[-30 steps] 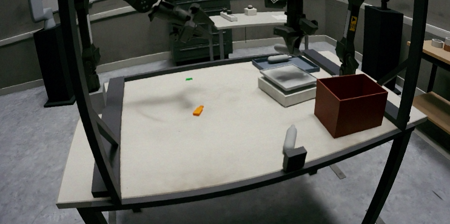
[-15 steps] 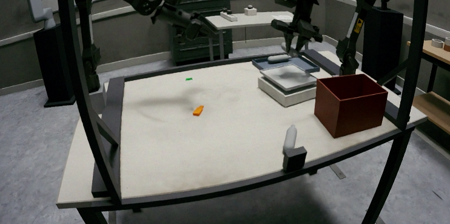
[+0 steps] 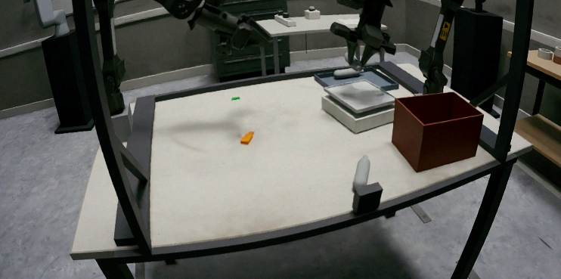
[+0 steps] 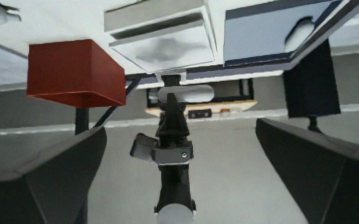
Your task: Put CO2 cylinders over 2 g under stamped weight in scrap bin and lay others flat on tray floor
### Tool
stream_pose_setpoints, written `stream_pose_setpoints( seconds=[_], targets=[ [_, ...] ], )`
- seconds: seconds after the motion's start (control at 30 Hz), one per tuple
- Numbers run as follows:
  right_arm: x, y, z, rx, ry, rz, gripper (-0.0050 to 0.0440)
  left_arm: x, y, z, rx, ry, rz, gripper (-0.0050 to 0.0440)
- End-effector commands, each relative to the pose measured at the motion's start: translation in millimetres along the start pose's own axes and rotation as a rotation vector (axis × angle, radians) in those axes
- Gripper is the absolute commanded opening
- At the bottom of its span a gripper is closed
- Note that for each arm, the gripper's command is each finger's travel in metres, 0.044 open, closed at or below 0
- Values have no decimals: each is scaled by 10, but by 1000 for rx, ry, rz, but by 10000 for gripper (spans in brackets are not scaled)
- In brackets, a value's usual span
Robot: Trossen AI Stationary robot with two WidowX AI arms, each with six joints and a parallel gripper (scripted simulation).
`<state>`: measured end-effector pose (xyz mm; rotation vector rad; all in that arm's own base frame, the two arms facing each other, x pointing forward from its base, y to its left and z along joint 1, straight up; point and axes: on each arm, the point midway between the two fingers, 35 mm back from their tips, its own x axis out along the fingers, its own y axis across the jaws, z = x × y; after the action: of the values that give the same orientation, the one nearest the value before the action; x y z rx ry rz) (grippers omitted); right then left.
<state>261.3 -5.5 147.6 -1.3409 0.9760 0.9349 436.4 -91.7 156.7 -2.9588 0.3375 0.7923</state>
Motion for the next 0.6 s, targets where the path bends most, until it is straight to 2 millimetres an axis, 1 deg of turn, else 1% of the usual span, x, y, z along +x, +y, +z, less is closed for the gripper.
stream_pose_setpoints(
  seconds=[0.0, 0.03, 0.1, 0.27, 0.33, 0.43, 0.57],
  targets=[
    [-1, -355, -7, 2, 5, -41, -50, -43, 4, -110, 0, 28, 1, 440],
    [26, -438, -8, 3, 5, -42, -50, -43, 4, -110, 0, 28, 1, 440],
    [26, -438, -8, 3, 5, -42, -50, -43, 4, -110, 0, 28, 1, 440],
    [142, -782, -9, 4, 5, -44, -50, -43, 4, -110, 0, 28, 1, 440],
    [172, -872, -8, 3, 4, -45, -50, -43, 4, -110, 0, 28, 1, 440],
    [207, -972, -4, 3, 2, -44, -50, -43, 4, -110, 0, 28, 1, 440],
    [221, -1016, -4, 3, 2, -44, -50, -43, 4, -110, 0, 28, 1, 440]
  ],
)
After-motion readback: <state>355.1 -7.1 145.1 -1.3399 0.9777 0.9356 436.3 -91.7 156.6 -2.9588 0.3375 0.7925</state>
